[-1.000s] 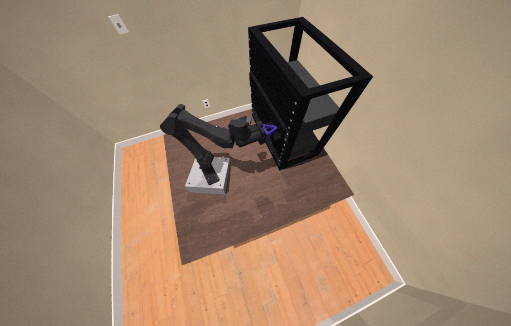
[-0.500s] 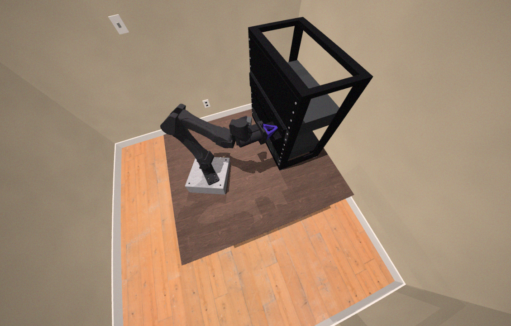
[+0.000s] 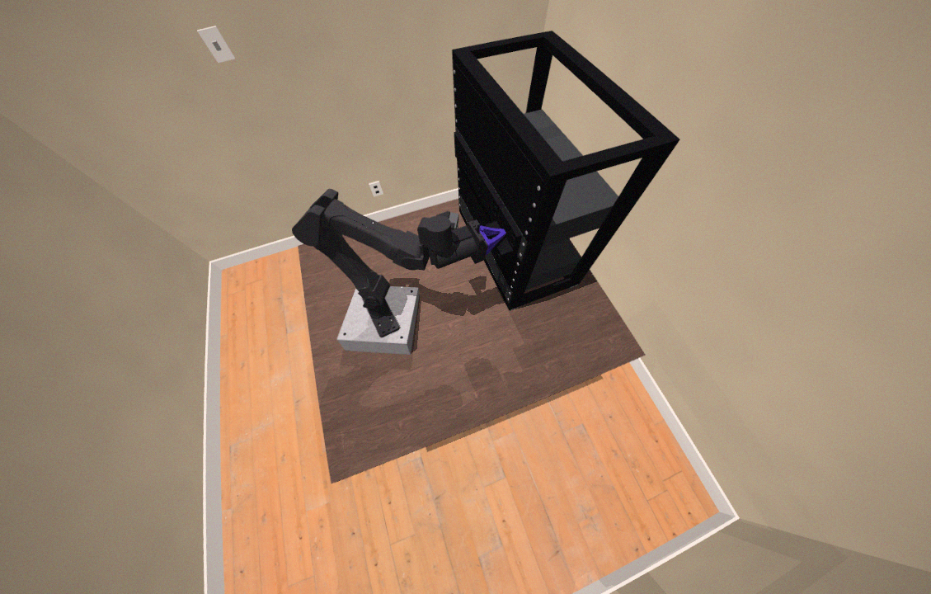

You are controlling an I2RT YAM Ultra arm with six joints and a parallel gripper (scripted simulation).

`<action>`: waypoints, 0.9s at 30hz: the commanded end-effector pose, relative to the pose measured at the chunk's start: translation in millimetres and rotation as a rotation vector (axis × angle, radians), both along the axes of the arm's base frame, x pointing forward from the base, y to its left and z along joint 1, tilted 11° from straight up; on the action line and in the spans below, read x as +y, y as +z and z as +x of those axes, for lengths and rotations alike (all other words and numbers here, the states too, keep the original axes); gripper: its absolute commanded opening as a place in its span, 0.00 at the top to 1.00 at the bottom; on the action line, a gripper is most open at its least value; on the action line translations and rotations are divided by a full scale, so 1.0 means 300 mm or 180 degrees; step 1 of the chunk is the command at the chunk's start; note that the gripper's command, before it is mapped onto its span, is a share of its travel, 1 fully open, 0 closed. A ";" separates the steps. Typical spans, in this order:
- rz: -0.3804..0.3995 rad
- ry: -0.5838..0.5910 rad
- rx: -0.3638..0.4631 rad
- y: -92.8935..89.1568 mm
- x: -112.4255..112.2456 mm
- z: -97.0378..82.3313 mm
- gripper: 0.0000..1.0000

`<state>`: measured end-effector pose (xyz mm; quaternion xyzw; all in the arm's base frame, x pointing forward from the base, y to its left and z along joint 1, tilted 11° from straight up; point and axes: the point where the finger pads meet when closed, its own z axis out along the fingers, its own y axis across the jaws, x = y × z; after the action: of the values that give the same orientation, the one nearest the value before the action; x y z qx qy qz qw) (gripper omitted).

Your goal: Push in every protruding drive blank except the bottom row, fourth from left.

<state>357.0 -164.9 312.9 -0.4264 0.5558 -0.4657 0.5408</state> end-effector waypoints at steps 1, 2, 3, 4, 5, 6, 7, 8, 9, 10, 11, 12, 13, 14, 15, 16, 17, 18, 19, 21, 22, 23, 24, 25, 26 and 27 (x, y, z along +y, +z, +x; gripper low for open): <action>-0.0153 -0.0400 -0.0222 0.105 -0.111 0.019 1.00; -0.0153 -0.0400 -0.0222 0.105 -0.111 0.019 1.00; -0.0153 -0.0400 -0.0222 0.105 -0.111 0.019 1.00; -0.0153 -0.0400 -0.0222 0.105 -0.111 0.019 1.00; -0.0153 -0.0400 -0.0222 0.105 -0.111 0.019 1.00; -0.0153 -0.0400 -0.0222 0.105 -0.111 0.019 1.00; -0.0153 -0.0400 -0.0222 0.105 -0.111 0.019 1.00; -0.0153 -0.0400 -0.0222 0.105 -0.111 0.019 1.00; -0.0153 -0.0400 -0.0222 0.105 -0.111 0.019 1.00; -0.0153 -0.0400 -0.0222 0.105 -0.111 0.019 1.00; -0.0153 -0.0400 -0.0222 0.105 -0.111 0.019 1.00; -0.0153 -0.0400 -0.0222 0.105 -0.111 0.019 1.00; -0.0153 -0.0401 -0.0222 0.105 -0.111 0.018 1.00; -0.0152 -0.0406 -0.0222 0.105 -0.113 0.016 1.00; -0.0151 -0.0406 -0.0222 0.105 -0.113 0.013 1.00; -0.0151 -0.0406 -0.0222 0.105 -0.113 0.013 1.00; -0.0151 -0.0406 -0.0222 0.105 -0.113 0.013 1.00; -0.0148 -0.0406 -0.0222 0.105 -0.112 0.007 1.00; -0.0144 -0.0406 -0.0222 0.104 -0.111 -0.002 1.00; -0.0214 -0.0405 -0.0311 0.147 -0.087 -0.050 1.00; -0.0216 -0.0405 -0.0309 0.145 -0.084 -0.068 1.00; -0.0128 -0.0406 -0.0207 0.077 -0.080 -0.089 1.00; -0.0097 -0.0392 -0.0171 0.065 -0.075 -0.110 1.00; -0.0073 -0.0368 -0.0144 0.055 -0.067 -0.134 1.00; -0.0072 -0.0368 -0.0145 0.053 -0.063 -0.159 1.00; -0.0071 -0.0368 -0.0146 0.051 -0.059 -0.186 1.00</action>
<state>324.1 -187.7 324.8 -0.3936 0.5621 -0.5126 0.5161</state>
